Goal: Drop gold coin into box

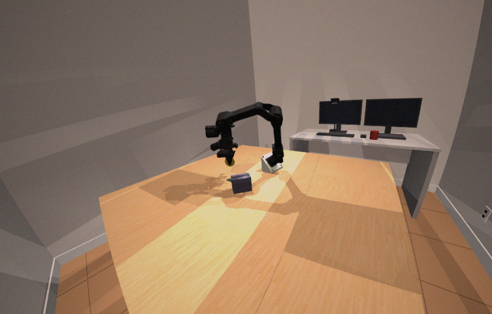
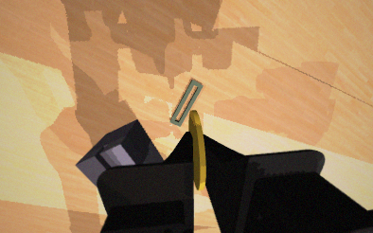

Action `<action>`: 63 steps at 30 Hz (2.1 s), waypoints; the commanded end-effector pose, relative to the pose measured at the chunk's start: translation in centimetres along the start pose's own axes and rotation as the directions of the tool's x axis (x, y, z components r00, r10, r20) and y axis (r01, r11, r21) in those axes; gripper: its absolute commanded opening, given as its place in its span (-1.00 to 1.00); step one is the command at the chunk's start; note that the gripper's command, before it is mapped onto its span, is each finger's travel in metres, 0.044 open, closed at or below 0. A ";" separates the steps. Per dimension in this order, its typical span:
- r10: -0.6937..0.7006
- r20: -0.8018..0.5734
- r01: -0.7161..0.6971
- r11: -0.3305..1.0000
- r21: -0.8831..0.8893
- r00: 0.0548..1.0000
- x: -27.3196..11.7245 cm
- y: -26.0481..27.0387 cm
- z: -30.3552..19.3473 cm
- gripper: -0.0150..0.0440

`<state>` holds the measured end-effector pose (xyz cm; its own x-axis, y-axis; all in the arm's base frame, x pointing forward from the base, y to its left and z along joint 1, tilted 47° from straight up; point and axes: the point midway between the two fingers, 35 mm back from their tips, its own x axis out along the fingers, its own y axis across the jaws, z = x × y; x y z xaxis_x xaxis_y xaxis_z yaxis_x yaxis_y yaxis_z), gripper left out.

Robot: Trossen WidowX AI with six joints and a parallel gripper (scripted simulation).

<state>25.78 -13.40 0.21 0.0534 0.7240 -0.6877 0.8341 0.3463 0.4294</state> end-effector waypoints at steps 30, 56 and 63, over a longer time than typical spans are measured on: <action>0.002 0.004 0.000 0.921 -0.389 1.000 -0.2 3.5 -2.3 -0.49; 0.005 -0.003 -0.006 0.921 -0.390 1.000 -0.1 8.1 -7.0 -0.49; 0.003 -0.003 -0.004 0.919 -0.393 1.000 -0.1 8.2 -7.2 -0.49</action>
<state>28.74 -6.25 8.03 0.0531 0.7262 -0.6854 0.5480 0.5526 0.6280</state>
